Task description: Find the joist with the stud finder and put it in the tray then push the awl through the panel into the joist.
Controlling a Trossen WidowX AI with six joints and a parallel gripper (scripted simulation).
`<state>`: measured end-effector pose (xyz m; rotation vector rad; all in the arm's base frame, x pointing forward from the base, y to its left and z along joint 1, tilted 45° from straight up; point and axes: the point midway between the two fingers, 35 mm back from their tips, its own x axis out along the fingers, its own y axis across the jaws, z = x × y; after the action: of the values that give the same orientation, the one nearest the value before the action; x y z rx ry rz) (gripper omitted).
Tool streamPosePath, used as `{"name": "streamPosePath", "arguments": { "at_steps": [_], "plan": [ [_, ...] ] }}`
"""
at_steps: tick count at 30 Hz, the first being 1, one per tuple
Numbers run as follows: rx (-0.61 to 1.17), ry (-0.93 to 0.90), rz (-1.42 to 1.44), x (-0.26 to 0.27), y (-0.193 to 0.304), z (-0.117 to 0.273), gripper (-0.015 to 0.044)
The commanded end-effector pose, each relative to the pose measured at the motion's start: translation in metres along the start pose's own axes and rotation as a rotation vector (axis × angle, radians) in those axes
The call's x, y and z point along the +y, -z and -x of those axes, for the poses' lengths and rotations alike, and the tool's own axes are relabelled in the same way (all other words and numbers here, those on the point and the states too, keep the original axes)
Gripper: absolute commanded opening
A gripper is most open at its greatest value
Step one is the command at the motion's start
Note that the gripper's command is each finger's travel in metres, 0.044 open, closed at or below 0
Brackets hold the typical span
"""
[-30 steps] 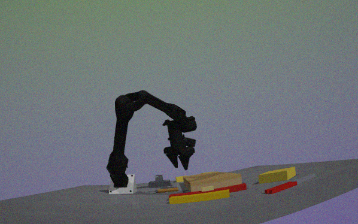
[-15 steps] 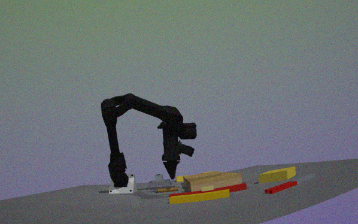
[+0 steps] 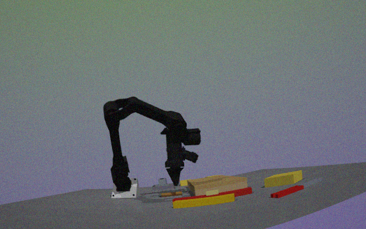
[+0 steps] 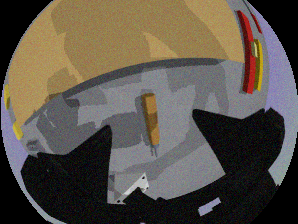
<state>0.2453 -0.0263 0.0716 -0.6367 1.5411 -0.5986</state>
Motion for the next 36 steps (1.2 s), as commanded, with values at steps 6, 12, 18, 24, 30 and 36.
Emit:
{"name": "streamPosePath", "arguments": {
  "at_steps": [6, 12, 18, 24, 30, 36],
  "plan": [
    [0.005, 0.005, 0.006, 0.0, 0.0, -0.016, 0.044],
    [0.005, 0.006, 0.006, 0.0, 0.0, -0.026, 0.044],
    [0.005, 0.007, 0.006, -0.001, 0.0, -0.035, 0.044],
    [0.005, 0.008, 0.005, -0.001, 0.0, -0.041, 0.044],
    [0.005, 0.008, 0.005, -0.001, 0.0, -0.041, 0.0283],
    [0.005, 0.008, 0.005, -0.001, 0.0, -0.041, 0.0125]
  ]
}}
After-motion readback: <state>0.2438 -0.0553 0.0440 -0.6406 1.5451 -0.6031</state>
